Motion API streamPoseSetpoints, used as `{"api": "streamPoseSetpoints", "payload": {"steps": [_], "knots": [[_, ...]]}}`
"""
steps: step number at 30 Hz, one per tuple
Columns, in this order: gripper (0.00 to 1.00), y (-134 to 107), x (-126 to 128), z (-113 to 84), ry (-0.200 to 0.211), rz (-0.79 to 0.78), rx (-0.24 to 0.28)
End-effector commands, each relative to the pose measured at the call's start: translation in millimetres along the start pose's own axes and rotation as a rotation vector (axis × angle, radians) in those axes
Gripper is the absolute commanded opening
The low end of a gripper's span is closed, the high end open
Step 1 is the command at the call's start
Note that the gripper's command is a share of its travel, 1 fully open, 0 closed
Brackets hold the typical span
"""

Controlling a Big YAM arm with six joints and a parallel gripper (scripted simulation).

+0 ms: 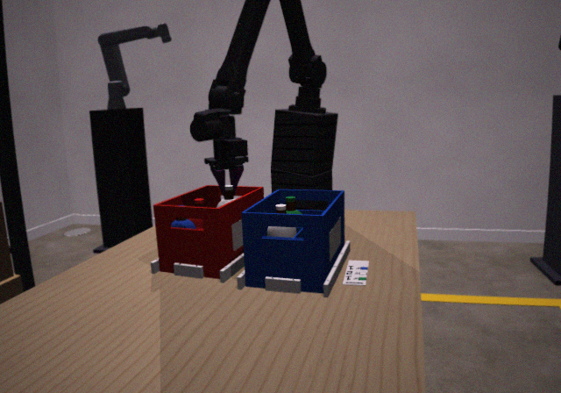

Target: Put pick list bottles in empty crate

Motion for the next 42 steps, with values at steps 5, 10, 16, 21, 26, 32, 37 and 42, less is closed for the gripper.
{"api": "streamPoseSetpoints", "payload": {"steps": [5,10,16,21,26,32,37,42], "knots": [[0.0,0.9,-14.0,-38.4,-0.032,0.003,-0.017],[0.0,0.6,-13.5,-44.9,-0.031,0.003,-0.017],[0.0,0.8,-13.8,-55.2,-0.033,0.003,-0.018],[0.0,1.3,-14.7,-64.1,-0.035,0.002,-0.019],[0.0,2.1,-16.0,-69.8,-0.038,0.002,-0.02],[0.0,4.4,-19.9,-81.9,-0.046,0.001,-0.024],[0.0,3.7,-18.8,-90.0,-0.044,0.001,-0.023],[0.0,3.8,-18.9,-95.2,-0.045,0.001,-0.024]]}}
Point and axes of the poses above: the point where the finger pads meet when closed, its own z axis out along the fingers, its own x axis across the jaws, y = z × x, the point moved 1 cm from there along -z, back along the fingers, and after that the axes turned 4 degrees about -z, right-handed, at the moved point
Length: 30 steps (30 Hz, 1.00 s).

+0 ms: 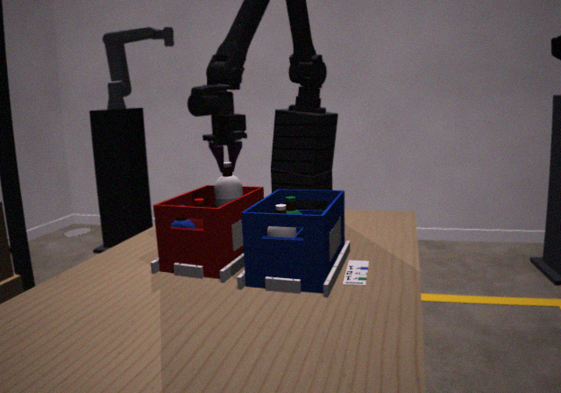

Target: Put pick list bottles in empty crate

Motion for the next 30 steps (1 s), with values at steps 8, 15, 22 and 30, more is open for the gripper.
{"api": "streamPoseSetpoints", "payload": {"steps": [8,15,22,30], "knots": [[0.0,5.5,-21.4,-49.3,-0.058,-0.002,-0.03],[0.0,7.7,-25.0,-60.1,-0.066,-0.003,-0.034],[0.0,9.1,-27.5,-74.0,-0.072,-0.004,-0.037],[0.0,9.0,-27.2,-88.1,-0.073,-0.004,-0.037]]}}
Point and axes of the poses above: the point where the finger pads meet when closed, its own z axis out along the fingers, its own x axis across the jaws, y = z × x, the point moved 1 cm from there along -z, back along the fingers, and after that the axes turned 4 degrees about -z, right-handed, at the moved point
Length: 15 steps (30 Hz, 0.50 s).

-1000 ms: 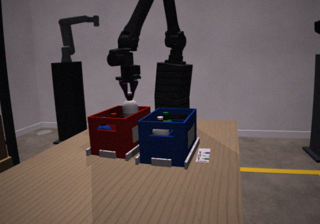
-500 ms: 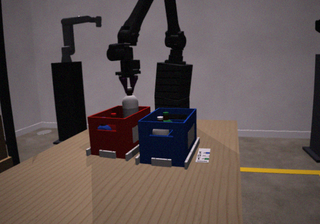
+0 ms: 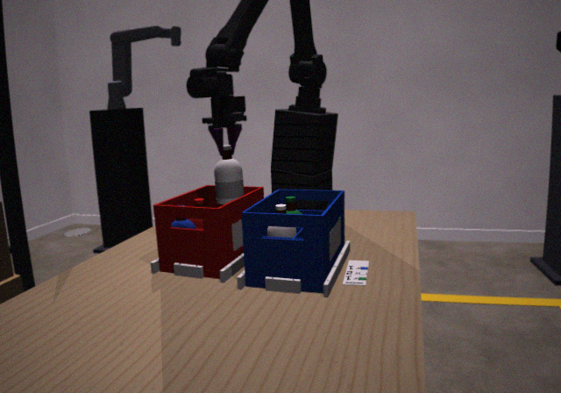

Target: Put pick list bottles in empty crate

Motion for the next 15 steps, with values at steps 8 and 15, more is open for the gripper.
{"api": "streamPoseSetpoints", "payload": {"steps": [8,15], "knots": [[0.0,10.7,-29.6,-54.8,-0.081,-0.006,-0.041],[0.0,11.0,-30.4,-65.0,-0.082,-0.006,-0.041]]}}
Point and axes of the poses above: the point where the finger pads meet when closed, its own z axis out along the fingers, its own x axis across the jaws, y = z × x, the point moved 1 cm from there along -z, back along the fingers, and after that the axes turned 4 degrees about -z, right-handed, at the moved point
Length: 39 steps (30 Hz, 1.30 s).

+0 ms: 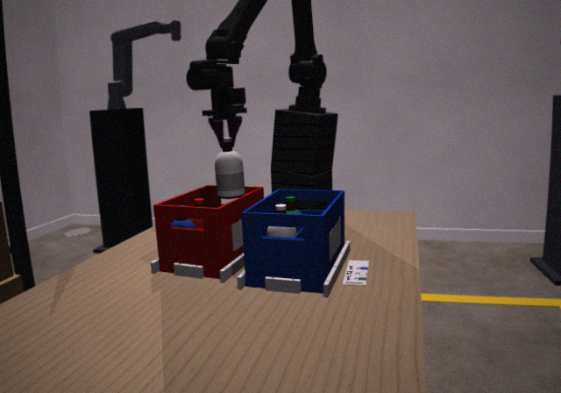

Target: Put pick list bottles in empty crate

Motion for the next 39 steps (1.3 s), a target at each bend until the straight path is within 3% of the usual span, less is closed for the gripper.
{"api": "streamPoseSetpoints", "payload": {"steps": [1,39], "knots": [[0.0,13.4,-33.8,-46.5,-0.089,-0.008,-0.045],[0.0,16.4,-43.1,-58.5,-0.091,-0.007,-0.045]]}}
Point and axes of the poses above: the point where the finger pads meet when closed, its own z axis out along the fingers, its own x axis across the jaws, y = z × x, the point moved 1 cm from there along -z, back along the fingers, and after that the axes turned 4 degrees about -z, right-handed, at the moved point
